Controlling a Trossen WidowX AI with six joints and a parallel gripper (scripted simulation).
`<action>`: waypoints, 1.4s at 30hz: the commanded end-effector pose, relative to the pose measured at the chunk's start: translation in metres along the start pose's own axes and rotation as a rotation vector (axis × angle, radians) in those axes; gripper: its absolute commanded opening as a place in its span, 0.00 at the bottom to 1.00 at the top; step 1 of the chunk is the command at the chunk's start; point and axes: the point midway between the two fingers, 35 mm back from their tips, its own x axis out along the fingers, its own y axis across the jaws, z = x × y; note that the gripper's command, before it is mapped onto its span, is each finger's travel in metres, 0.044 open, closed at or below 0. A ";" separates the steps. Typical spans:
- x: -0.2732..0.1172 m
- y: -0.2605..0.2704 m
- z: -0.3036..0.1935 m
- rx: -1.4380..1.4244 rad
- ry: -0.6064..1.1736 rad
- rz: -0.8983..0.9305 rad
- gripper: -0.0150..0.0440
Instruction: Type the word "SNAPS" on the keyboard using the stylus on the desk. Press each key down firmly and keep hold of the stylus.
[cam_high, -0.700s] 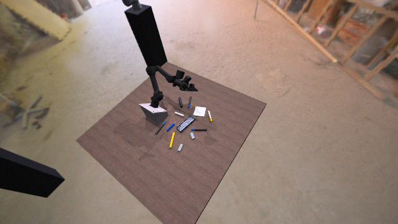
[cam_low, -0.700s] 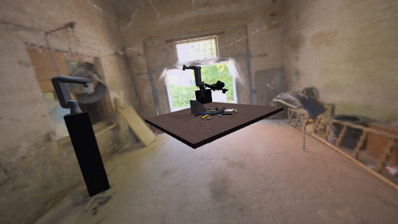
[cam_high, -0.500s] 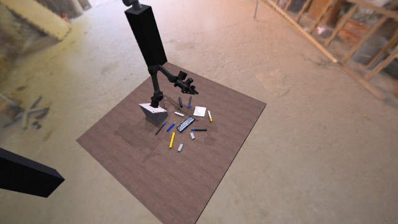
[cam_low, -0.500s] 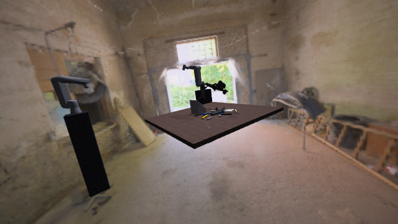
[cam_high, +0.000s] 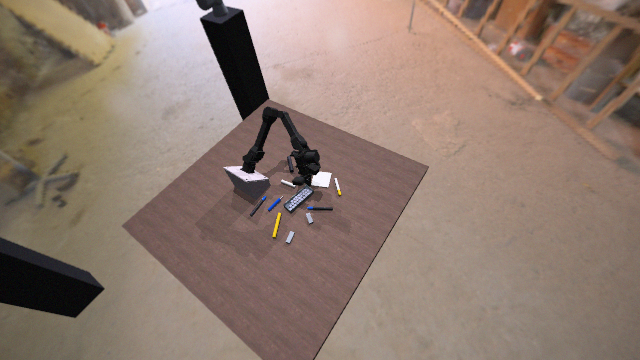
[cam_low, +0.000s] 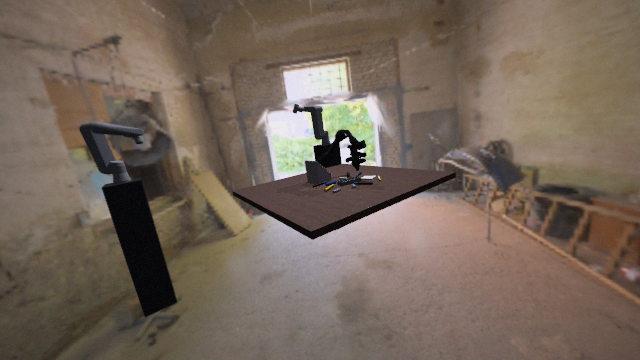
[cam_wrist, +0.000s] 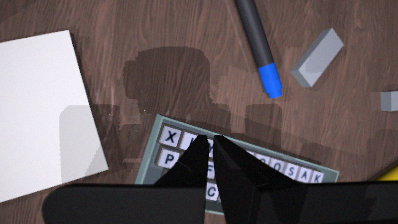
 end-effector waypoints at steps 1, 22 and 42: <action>0.025 -0.004 -0.021 0.199 0.226 0.118 0.25; 0.044 -0.058 -0.052 0.340 0.358 0.189 0.25; 0.051 -0.114 -0.074 0.339 0.358 0.186 0.25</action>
